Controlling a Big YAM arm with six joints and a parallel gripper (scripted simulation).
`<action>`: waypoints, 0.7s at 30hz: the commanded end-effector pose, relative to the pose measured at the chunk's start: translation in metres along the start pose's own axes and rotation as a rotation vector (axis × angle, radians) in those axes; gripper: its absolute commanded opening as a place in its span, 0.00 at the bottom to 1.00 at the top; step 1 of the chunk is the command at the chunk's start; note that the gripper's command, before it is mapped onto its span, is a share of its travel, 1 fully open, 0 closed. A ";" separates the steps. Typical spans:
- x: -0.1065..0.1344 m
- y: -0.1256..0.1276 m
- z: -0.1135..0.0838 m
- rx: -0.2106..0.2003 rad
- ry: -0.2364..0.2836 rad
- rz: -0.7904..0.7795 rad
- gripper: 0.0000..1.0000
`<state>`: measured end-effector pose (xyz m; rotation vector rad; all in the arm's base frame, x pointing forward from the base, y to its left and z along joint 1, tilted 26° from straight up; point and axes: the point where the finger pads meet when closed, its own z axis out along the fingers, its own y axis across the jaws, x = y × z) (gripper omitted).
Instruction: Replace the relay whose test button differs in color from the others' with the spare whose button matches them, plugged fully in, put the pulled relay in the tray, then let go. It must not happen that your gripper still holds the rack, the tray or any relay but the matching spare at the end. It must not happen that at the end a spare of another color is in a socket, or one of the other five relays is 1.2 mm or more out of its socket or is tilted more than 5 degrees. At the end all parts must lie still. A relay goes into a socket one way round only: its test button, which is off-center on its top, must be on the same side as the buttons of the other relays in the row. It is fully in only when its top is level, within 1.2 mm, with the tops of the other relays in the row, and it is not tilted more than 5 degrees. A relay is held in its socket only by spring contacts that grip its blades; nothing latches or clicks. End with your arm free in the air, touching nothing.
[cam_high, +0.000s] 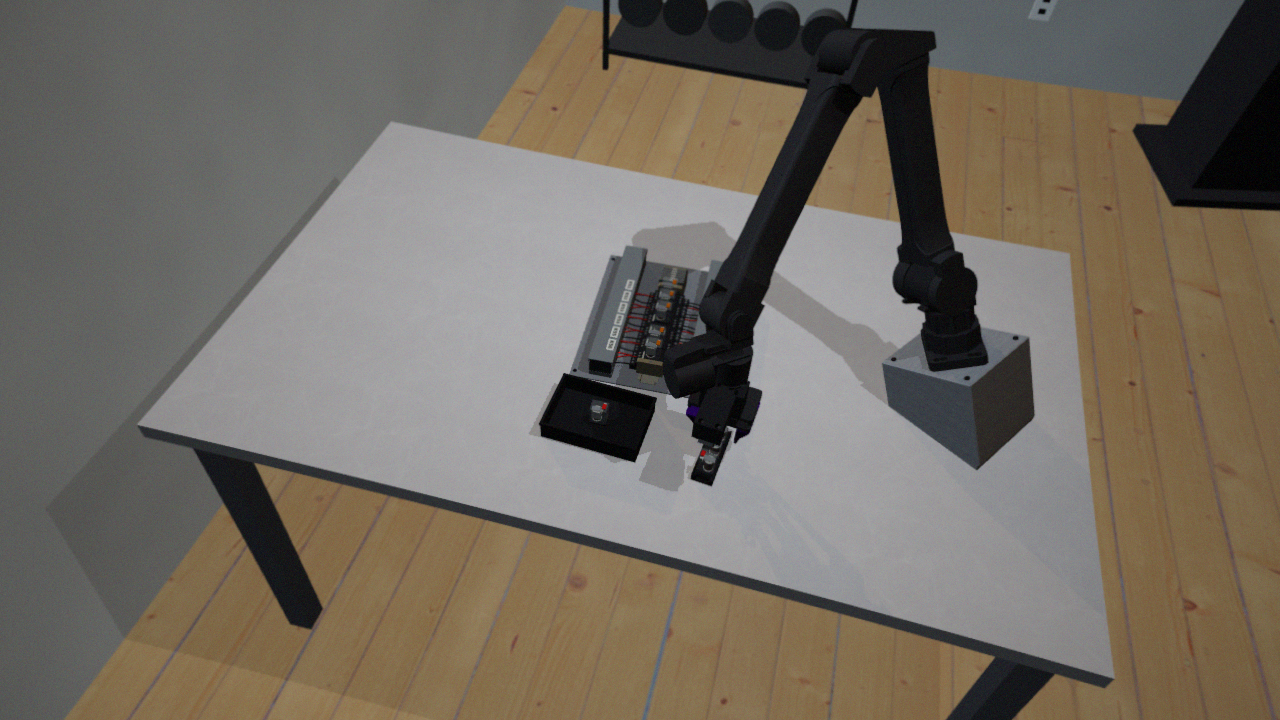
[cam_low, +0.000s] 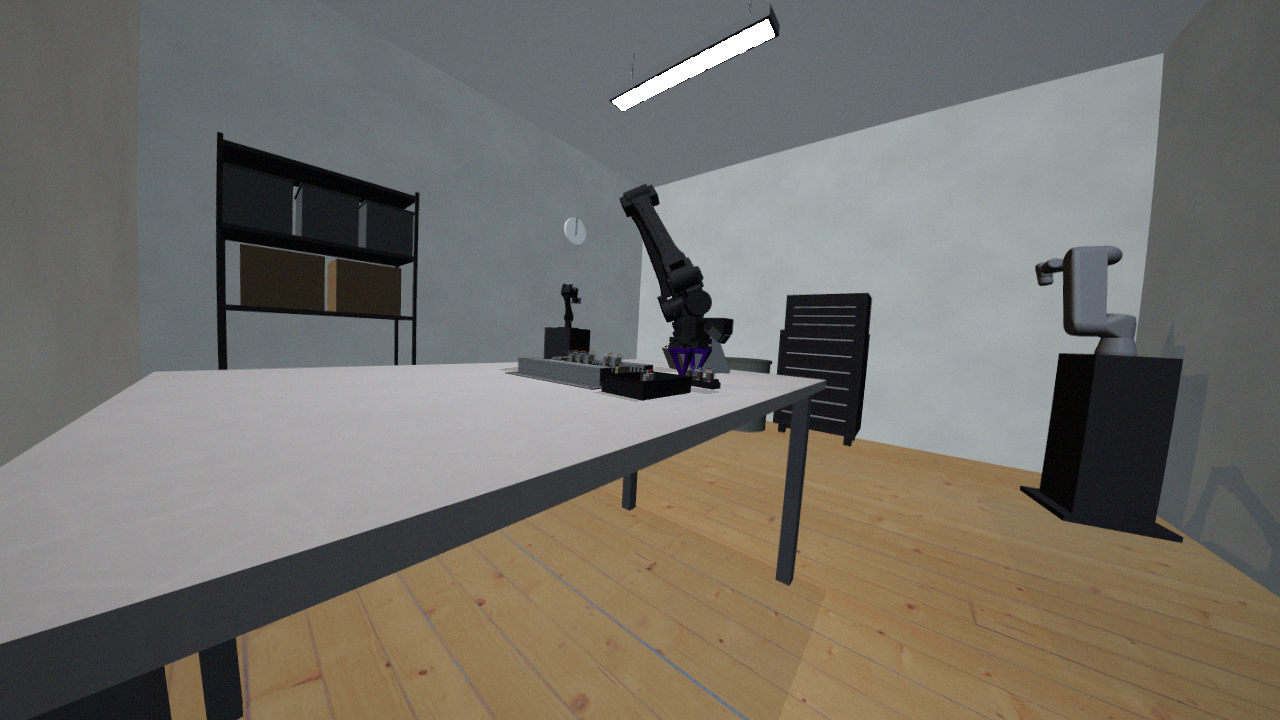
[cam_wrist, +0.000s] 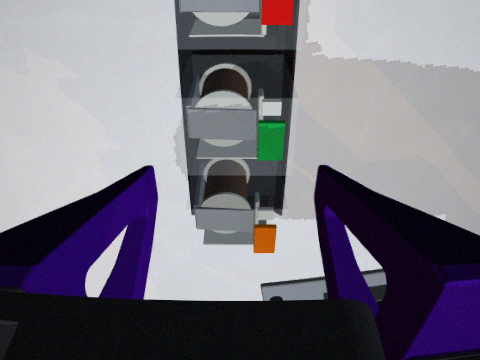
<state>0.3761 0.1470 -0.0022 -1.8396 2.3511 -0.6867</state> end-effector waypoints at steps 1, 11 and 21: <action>-0.001 -0.008 0.001 0.007 -0.010 0.005 0.59; -0.002 -0.010 0.000 0.010 -0.013 0.007 0.59; -0.003 -0.011 -0.001 0.011 -0.014 0.007 0.59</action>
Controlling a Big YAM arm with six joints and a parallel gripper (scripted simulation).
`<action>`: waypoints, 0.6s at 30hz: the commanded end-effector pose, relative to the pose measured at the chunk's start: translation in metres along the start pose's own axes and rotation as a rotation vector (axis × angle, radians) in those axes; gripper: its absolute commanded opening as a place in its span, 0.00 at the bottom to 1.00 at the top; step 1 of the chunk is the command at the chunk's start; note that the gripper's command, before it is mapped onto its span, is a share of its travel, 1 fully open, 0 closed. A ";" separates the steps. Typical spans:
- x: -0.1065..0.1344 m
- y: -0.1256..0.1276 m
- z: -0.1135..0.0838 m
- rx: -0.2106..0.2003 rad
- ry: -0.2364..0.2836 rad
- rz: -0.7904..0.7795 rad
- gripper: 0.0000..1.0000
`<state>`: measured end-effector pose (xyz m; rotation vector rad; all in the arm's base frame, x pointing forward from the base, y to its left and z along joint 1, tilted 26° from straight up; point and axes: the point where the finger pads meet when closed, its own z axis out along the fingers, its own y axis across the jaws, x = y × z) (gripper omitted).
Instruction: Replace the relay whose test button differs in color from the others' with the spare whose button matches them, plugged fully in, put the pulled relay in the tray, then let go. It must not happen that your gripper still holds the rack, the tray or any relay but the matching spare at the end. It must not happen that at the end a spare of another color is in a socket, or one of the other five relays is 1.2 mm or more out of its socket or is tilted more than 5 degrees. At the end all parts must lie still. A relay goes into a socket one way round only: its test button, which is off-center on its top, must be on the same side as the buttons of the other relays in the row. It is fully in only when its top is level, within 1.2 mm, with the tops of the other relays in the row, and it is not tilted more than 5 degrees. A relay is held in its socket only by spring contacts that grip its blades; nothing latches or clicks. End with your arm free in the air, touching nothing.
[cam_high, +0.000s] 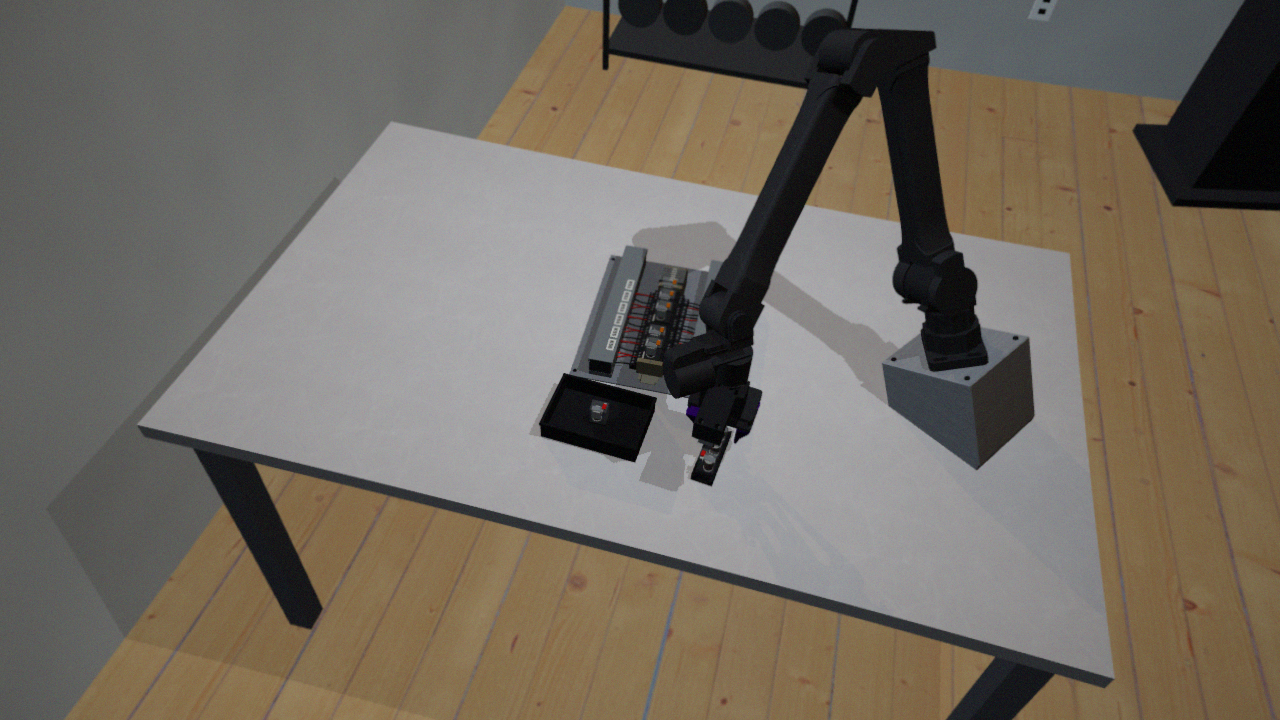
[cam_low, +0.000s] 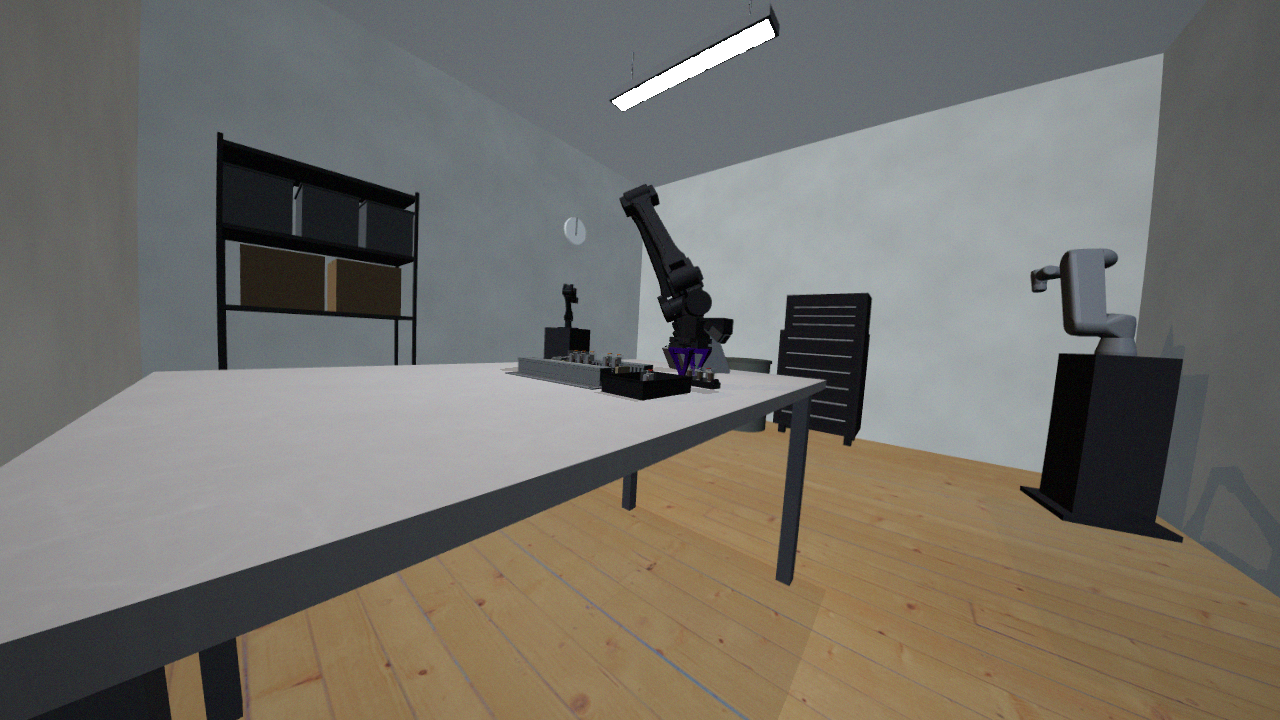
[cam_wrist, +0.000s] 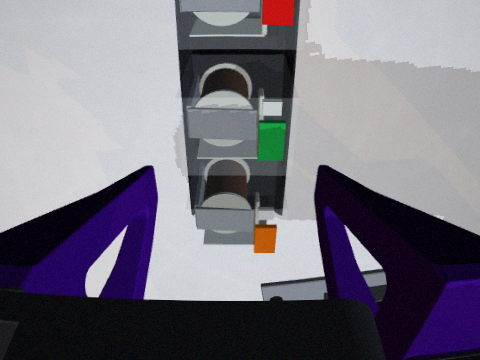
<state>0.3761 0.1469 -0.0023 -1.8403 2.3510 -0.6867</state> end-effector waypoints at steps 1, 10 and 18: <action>-0.003 -0.011 -0.001 0.011 -0.014 0.008 0.59; -0.003 -0.011 -0.001 0.011 -0.014 0.008 0.59; -0.003 -0.011 -0.001 0.012 -0.014 0.008 0.00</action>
